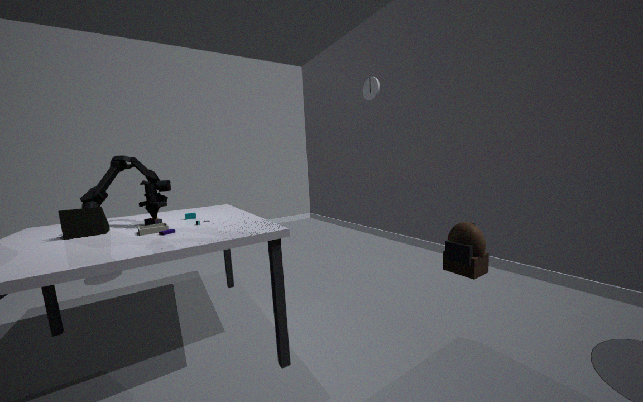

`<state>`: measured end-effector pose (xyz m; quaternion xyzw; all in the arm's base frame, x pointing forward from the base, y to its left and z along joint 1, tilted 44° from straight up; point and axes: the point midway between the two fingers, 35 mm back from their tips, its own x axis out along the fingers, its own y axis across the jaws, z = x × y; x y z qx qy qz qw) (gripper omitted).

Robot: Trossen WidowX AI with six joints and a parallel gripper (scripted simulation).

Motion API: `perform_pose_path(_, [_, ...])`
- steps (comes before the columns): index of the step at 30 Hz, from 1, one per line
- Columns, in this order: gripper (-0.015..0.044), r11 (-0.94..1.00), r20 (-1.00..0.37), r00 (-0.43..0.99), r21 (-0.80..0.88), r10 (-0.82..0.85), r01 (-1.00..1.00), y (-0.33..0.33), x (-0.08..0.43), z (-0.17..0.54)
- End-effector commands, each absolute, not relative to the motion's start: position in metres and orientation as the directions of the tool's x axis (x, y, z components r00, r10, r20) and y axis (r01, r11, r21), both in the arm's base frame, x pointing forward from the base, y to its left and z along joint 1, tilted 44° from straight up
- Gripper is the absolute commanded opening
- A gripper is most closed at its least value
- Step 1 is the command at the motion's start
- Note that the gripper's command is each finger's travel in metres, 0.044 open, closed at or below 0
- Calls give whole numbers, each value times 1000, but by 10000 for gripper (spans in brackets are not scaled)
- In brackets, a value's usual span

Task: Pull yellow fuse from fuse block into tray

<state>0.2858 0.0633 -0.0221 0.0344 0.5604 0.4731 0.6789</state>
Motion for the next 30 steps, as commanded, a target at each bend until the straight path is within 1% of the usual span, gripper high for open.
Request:
perform_pose_path(1, [0,550,-731,-75,573,679,-608,61,286,-20])
perform_pose_path(30, [0,550,-730,-75,574,679,-606,51,288,-10])
